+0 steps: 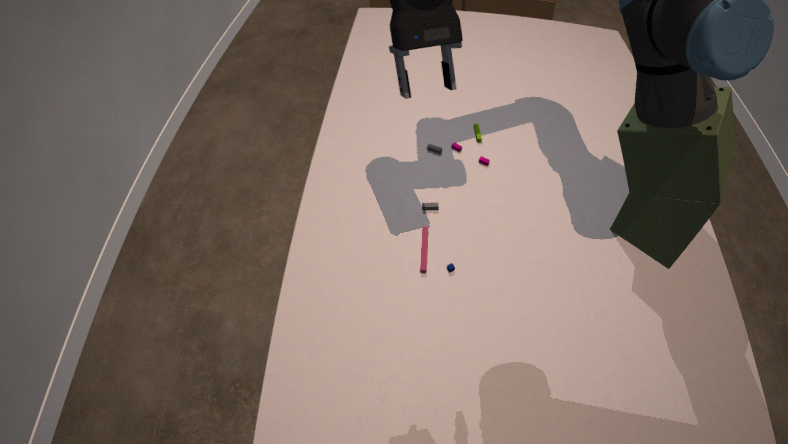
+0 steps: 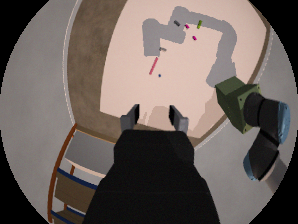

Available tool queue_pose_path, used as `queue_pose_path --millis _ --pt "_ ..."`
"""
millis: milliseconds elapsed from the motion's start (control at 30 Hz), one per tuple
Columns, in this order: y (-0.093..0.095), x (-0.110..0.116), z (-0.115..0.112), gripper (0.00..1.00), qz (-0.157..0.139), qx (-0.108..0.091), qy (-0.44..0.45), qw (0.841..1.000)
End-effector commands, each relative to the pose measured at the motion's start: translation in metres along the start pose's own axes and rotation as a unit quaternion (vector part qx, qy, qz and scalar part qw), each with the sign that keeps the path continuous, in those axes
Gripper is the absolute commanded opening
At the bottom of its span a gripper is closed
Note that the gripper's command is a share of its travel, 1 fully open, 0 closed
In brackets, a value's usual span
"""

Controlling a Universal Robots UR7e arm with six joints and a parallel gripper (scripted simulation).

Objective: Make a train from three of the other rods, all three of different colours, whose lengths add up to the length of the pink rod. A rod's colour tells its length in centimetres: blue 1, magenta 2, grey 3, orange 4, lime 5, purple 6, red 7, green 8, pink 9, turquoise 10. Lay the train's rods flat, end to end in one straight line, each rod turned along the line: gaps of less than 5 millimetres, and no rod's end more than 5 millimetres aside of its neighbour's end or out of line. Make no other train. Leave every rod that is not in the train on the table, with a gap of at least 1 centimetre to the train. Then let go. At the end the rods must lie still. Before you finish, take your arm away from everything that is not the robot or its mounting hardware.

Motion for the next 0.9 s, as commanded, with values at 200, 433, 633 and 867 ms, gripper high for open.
queue_pose_path --millis 200,433,633,867 --pt "-0.0004 0.0001 -0.0003 1.00 0.000 -0.001 0.000 1.000" --pt "-0.0004 0.0001 -0.0003 1.00 0.000 -0.001 0.000 1.000" --pt "-0.0003 0.0000 -0.0003 1.00 0.000 -0.001 0.000 1.000" --pt "0.0021 -0.0033 -0.0013 1.00 0.000 -0.002 0.014 1.000"
Point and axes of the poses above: the point where the finger pads meet when closed, its own y axis out along the fingers, its own z axis across the jaws, x = y × z, the point moved 1 cm from there along -y, back along the fingers, and after that the axes turned 14 degrees about y, right-handed, at the moved point
